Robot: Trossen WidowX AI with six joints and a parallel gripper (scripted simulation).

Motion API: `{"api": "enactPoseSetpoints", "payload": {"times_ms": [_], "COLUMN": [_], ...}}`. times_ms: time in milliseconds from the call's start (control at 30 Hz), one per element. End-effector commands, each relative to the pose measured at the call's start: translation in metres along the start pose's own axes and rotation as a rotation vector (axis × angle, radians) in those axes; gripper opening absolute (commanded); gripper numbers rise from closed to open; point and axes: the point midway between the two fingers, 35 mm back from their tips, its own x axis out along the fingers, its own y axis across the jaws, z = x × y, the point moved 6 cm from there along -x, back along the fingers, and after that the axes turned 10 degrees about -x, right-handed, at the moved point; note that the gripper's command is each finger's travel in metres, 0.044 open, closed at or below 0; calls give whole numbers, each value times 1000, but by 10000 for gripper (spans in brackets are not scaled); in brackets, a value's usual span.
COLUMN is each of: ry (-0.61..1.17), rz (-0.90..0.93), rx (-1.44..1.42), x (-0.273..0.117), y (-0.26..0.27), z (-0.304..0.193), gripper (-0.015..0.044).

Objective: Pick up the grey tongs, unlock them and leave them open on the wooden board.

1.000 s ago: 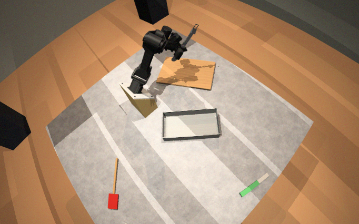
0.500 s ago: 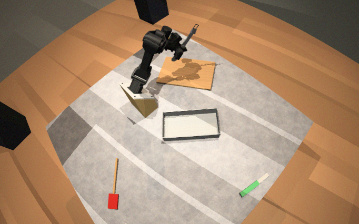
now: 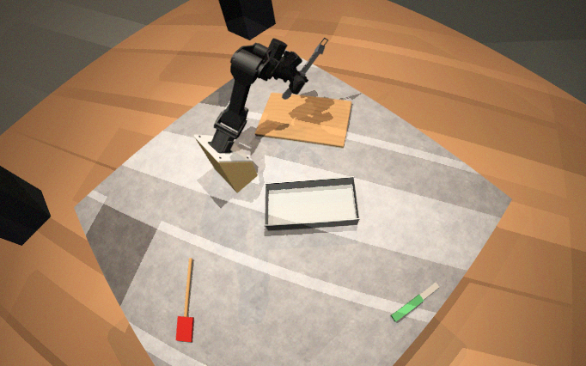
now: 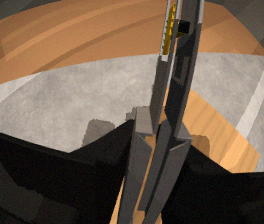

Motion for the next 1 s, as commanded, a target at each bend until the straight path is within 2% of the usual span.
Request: {"api": "enactPoseSetpoints", "payload": {"times_ms": [0,500,967], "ry": [23,234,486], "rz": [26,119,160], "rx": [-3,-52,-24], "x": [7,30,34], "y": [3,5,-8], "z": [11,33,49], "gripper": [-150,-150,-150]}}
